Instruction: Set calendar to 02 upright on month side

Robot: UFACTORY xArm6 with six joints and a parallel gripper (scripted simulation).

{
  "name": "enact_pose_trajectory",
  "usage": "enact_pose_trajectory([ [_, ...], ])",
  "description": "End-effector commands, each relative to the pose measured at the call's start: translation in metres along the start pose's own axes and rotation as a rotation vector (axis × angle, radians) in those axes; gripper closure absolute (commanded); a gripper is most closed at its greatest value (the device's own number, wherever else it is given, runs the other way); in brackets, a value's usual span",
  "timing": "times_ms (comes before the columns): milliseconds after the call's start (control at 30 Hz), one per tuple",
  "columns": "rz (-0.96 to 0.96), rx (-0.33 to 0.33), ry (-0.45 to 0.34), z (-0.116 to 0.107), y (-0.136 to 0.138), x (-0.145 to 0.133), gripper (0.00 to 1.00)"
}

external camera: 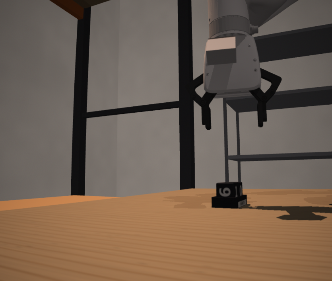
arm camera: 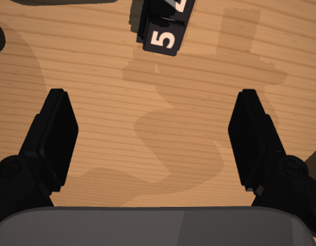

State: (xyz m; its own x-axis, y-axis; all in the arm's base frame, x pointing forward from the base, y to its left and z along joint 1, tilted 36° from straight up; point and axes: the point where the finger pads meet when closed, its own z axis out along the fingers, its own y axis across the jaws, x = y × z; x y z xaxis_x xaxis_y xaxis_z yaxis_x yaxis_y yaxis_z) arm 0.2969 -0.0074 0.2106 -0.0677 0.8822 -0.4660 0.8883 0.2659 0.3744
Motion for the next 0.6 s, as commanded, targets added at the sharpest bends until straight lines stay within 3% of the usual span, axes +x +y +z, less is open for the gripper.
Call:
enact_pose_trajectory([
  [0, -0.173, -0.006, 0.013, 0.001, -0.007, -0.003, 0.0],
  [567, -0.651, -0.01, 0.01, 0.01, -0.029, -0.009, 0.0],
])
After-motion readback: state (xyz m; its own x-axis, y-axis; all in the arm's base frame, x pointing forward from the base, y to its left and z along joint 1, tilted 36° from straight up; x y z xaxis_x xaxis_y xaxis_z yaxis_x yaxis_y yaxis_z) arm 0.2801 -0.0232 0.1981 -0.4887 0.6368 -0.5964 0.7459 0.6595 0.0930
